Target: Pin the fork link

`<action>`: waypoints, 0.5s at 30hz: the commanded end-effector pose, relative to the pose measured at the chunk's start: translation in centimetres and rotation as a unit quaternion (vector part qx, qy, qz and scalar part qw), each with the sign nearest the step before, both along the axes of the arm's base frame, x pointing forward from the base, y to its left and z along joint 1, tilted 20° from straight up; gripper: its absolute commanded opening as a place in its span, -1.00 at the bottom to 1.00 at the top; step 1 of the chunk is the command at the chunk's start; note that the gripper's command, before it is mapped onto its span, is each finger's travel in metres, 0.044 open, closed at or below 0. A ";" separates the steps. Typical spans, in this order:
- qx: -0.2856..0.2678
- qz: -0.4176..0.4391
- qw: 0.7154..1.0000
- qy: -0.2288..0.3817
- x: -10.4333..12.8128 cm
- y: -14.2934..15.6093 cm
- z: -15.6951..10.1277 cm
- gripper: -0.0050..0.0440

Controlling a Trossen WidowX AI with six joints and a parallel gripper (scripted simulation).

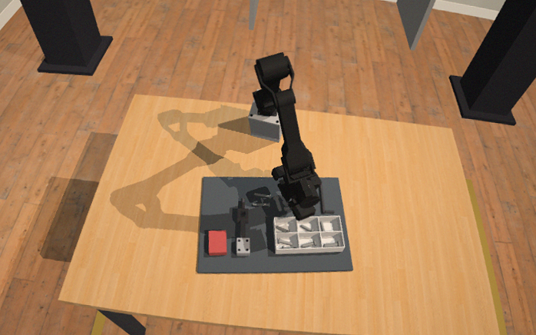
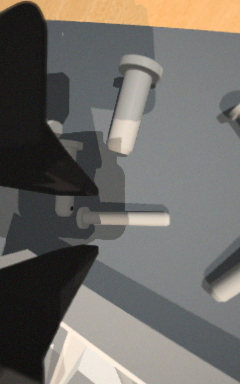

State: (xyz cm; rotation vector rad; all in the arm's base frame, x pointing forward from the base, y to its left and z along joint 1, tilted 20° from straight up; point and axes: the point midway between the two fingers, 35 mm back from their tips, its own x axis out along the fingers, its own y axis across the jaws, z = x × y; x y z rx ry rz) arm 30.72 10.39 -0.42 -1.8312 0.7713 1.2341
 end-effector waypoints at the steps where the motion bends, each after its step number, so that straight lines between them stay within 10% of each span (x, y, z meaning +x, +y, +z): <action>1: 0.001 0.002 1.000 -0.002 0.3 0.0 -0.5 -0.27; 15: 0.001 0.003 1.000 -0.002 0.7 0.0 -1.5 -0.27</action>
